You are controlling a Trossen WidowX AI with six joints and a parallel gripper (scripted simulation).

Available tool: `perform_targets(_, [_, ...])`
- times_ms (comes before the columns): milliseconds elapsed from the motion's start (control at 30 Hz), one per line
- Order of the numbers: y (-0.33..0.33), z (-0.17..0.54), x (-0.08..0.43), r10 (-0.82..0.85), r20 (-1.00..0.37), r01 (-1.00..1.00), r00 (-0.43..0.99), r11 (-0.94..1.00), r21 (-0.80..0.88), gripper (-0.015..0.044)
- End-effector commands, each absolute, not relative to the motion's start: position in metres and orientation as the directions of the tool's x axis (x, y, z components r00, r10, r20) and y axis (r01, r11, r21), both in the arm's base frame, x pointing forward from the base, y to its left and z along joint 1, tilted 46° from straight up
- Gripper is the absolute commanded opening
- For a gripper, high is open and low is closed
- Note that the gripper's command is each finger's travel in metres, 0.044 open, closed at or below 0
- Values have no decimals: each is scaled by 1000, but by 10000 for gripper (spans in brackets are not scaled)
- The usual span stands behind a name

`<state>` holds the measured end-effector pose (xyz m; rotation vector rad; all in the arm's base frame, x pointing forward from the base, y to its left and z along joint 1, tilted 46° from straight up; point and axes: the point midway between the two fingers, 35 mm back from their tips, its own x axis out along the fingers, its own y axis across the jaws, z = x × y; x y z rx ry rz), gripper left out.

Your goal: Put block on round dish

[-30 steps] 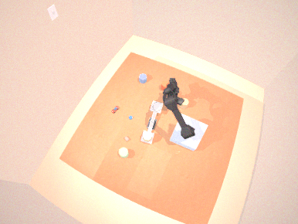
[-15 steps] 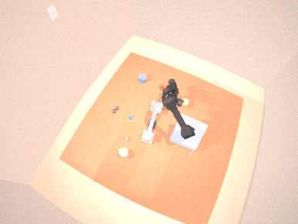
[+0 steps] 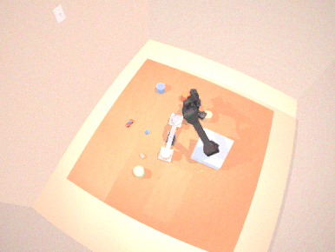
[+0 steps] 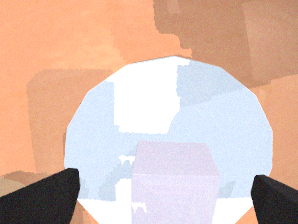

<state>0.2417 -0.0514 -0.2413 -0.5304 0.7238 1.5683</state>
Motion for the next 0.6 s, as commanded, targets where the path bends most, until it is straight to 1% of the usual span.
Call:
perform_targets(0, [-68,-227,246,695,-708,-987,-127,-18,159,440])
perform_targets(100, [-88,-206,249,697,-706,-989,-121,-27,143,440])
perform_targets(300, [-94,-200,250,698,-706,-990,-120,-29,139,440])
perform_targets(433, [-121,-173,252,700,-706,-990,-113,-16,142,440])
perform_targets(567, [-123,-171,252,700,-705,-990,-112,-15,143,440])
